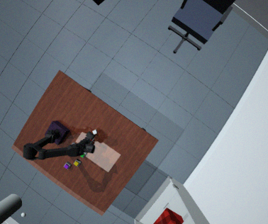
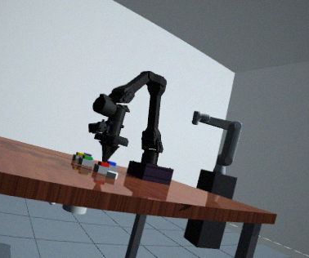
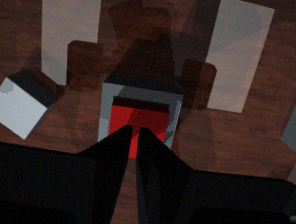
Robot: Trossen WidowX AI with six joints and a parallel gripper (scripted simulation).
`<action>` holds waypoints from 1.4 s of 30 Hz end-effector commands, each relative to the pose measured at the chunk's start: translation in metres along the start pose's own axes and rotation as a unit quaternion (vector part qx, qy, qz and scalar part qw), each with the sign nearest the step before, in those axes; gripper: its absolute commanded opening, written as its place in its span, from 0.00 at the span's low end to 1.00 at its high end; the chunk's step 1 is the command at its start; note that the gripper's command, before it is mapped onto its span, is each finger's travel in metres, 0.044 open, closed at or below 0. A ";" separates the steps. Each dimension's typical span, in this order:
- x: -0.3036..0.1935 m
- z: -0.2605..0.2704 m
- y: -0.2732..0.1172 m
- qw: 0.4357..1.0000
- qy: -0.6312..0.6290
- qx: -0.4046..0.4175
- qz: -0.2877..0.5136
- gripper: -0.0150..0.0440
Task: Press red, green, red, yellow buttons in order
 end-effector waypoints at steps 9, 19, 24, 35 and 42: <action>-0.001 -0.001 0.009 1.000 -0.002 -0.002 0.002 0.29; -0.001 -0.001 0.009 1.000 -0.002 -0.002 0.002 0.29; 0.000 0.000 -0.014 1.000 -0.001 -0.001 0.002 0.29; 0.000 0.000 -0.087 1.000 -0.002 -0.002 0.002 0.29; 0.008 -0.028 -0.088 1.000 0.021 -0.001 -0.002 0.29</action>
Point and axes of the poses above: the point midway between the two fingers, 35 mm back from their tips, its own y axis out along the fingers, its own z axis across the jaws, x = y × z, the point moved 6 cm from there along -y, back along the fingers, and after that the axes turned 10 degrees about -y, right-handed, at the moved point
